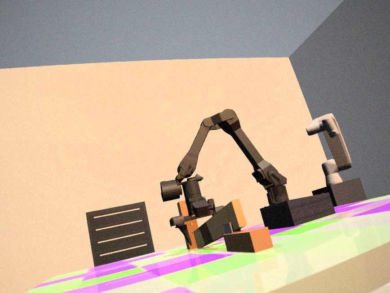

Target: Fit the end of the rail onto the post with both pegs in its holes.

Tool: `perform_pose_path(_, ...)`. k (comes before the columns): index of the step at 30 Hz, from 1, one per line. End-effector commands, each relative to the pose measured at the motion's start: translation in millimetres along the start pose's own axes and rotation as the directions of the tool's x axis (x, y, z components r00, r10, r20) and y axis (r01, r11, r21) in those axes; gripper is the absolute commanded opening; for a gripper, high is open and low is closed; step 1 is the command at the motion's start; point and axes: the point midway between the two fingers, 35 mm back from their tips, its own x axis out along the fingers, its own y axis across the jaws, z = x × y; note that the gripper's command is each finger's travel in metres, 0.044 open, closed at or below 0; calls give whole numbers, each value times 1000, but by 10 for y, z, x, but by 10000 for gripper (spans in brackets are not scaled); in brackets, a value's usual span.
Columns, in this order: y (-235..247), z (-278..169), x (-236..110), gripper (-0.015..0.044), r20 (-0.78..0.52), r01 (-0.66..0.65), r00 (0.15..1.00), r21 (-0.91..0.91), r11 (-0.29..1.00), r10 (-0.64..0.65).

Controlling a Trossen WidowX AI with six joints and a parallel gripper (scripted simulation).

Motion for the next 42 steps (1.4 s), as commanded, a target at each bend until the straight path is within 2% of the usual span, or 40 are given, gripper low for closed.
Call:
perform_pose_path(1, 4, 3, 12, 361, 2, 1, 1000, -6, 1000, -1)
perform_pose_path(12, 4, 3, 12, 72, 2, 1, 1000, -6, 1000, -1)
perform_pose_path(19, 4, 3, 12, 26, 2, 1, 1000, -6, 1000, -1)
perform_pose_path(20, 4, 3, 12, 0, 2, 1, 1000, -6, 1000, -1)
perform_pose_path(42, 0, -1, -44, 0, 2, 1, 1000, -6, 1000, -1)
